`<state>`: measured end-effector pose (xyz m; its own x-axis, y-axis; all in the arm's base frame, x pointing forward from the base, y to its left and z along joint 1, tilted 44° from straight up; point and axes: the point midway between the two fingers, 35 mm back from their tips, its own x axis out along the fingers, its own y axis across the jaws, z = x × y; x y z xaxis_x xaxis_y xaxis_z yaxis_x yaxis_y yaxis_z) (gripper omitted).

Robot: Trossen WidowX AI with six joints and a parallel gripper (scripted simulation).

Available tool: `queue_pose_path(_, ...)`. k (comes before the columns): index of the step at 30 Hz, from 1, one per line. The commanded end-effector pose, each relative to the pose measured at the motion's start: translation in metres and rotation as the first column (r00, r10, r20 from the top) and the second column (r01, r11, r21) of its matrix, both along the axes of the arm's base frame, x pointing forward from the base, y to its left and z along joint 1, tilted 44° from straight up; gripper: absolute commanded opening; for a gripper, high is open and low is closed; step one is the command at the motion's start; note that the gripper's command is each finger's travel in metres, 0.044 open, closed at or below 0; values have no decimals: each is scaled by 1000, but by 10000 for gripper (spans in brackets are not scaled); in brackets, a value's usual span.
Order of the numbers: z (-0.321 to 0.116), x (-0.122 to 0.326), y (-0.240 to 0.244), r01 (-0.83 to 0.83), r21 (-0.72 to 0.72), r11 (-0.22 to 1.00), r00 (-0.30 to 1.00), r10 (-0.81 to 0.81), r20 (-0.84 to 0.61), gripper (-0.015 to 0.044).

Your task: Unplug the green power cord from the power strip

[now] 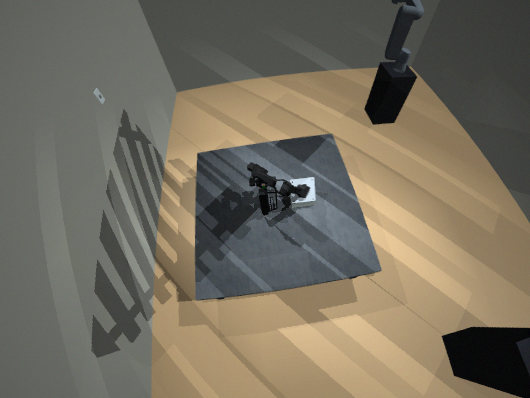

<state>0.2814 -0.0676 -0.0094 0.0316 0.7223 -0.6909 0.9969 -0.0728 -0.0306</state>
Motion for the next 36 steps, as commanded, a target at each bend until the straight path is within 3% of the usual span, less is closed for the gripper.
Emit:
queue_pose_path(1, -15, -1, -26, 8, -64, 998, 1000, -8, -4, 0)
queue_pose_path(7, -21, -2, -34, 9, -64, 998, 1000, -9, -4, 0)
queue_pose_path(20, -16, -1, -21, 10, -56, 998, 1000, -10, -6, 341)
queue_pose_path(24, -27, -1, -40, 10, -59, 998, 1000, -11, -6, 440)
queue_pose_path(28, -46, -6, -72, 10, -61, 998, 1000, -10, -6, 440)
queue_pose_path(36, -47, -6, -74, 10, -61, 998, 1000, -10, -6, 440)
